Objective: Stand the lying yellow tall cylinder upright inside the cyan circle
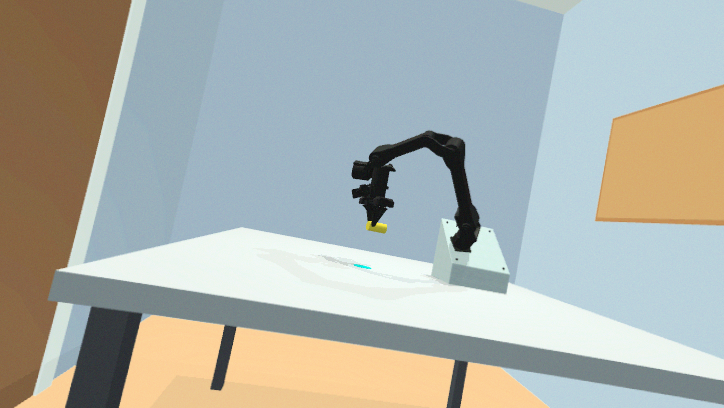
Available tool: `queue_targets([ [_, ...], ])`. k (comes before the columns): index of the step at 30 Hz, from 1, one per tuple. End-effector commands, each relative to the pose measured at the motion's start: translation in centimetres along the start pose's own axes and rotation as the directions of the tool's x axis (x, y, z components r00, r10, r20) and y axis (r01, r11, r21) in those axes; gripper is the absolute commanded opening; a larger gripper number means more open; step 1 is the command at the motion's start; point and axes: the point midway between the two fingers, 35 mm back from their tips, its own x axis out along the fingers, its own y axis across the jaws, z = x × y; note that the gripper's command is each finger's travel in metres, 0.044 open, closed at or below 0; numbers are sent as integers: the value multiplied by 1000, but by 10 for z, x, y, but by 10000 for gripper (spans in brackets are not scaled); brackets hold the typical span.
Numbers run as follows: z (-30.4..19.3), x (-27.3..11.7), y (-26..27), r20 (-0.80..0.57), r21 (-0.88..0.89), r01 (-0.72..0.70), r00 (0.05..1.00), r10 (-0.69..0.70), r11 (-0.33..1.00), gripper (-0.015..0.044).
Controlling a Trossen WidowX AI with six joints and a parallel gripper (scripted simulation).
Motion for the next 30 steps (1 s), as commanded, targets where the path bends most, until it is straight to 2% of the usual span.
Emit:
queue_targets([
  [1, 6, -4, 10, 9, 89, 1, 1000, -2, 996, 105],
  [11, 15, -7, 32, 11, 314, -5, 1000, 1, 949, 105],
  [22, 23, -10, 56, 14, 539, -13, 1000, 6, 842, 105],
  [30, 23, -9, 56, 14, 550, -5, 1000, -3, 835, 105],
])
